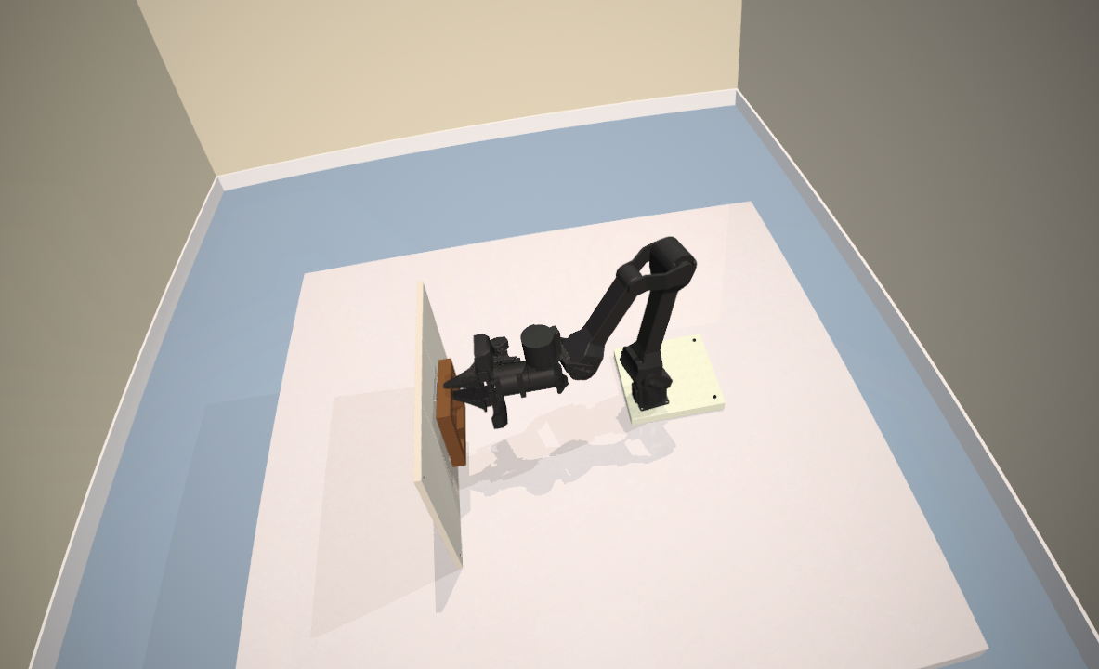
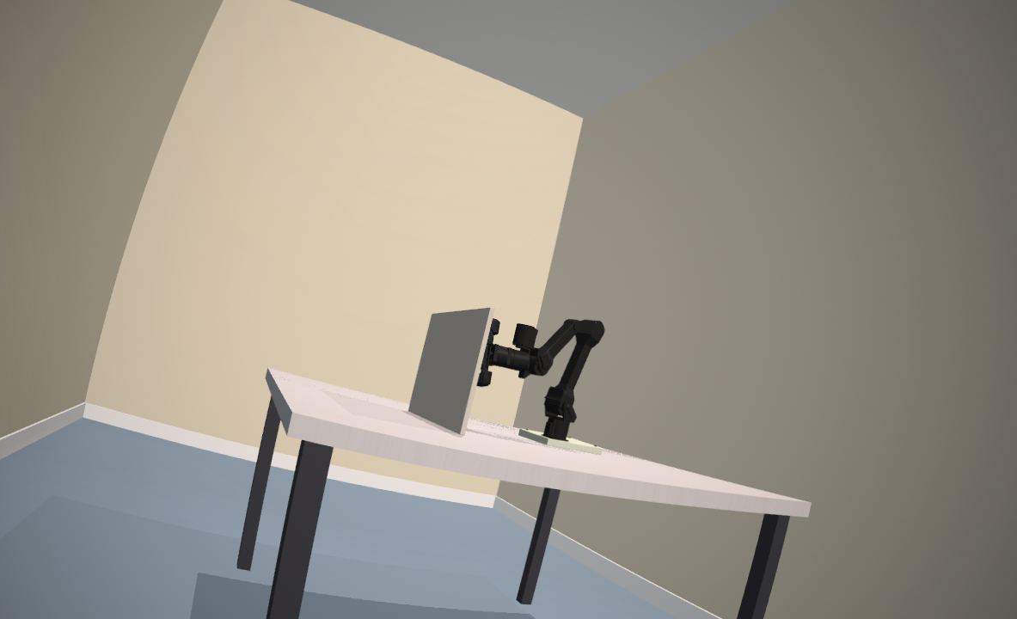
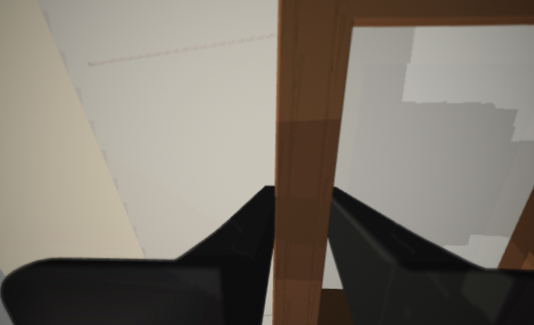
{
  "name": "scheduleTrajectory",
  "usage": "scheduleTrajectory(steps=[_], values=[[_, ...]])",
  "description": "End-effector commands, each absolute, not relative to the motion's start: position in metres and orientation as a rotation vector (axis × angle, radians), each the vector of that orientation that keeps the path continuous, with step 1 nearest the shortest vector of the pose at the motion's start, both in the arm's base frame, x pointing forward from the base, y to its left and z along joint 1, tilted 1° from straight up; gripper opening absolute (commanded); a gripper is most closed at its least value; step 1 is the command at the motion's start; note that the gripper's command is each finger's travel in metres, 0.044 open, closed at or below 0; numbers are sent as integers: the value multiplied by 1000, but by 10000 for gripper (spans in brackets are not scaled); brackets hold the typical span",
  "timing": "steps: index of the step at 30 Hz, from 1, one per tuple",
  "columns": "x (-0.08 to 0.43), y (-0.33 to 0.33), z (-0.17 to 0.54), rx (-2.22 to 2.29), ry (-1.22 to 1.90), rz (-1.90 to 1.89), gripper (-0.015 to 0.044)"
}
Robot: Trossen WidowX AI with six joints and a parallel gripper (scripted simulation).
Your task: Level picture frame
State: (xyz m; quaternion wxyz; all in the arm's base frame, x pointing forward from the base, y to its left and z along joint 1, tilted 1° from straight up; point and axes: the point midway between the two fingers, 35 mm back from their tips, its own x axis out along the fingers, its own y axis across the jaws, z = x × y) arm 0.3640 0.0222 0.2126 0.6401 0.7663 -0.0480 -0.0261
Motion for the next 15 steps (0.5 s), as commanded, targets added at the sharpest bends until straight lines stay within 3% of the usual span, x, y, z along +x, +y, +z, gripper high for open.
scheduleTrajectory(steps=[1,15], values=[[364,22,216,1754,-119,-46,0],[364,24,217,1754,-119,-46,0]])
